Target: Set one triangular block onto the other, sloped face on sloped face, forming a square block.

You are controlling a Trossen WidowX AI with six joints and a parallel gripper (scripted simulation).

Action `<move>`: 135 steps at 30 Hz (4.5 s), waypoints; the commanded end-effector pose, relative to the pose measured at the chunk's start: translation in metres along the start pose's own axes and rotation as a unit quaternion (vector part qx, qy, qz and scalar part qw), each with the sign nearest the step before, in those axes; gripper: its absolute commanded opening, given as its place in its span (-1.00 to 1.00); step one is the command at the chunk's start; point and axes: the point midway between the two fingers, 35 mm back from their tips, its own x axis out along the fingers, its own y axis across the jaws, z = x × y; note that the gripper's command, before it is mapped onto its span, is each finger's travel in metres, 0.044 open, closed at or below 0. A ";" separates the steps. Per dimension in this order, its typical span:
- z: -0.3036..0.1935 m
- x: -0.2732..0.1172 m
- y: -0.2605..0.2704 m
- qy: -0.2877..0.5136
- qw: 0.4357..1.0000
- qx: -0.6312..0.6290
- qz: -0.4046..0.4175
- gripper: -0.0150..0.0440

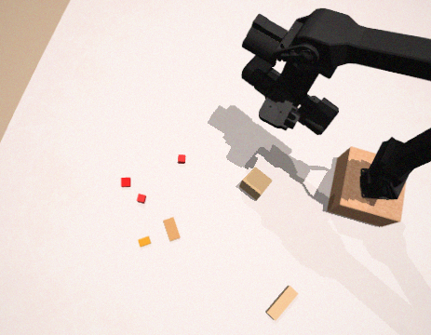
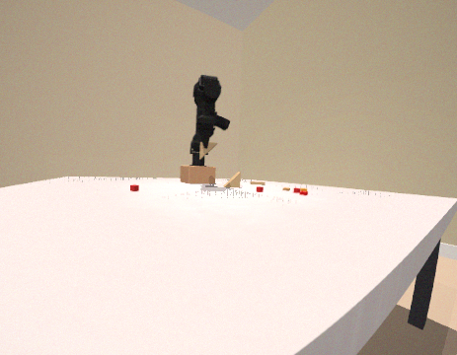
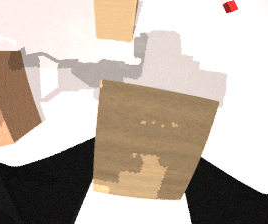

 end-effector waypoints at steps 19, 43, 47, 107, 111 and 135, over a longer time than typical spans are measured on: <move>0.048 -0.014 0.053 -0.002 1.000 0.002 -0.001 -0.49; 0.080 0.062 0.052 -0.003 1.000 0.002 -0.001 -0.49; 0.087 0.078 0.053 -0.004 1.000 0.002 -0.001 -0.49; 0.095 0.091 0.050 -0.004 1.000 0.004 -0.005 -0.49; 0.096 0.093 0.051 -0.004 1.000 0.004 -0.005 -0.49; 0.099 0.101 0.052 -0.004 1.000 0.005 -0.006 -0.49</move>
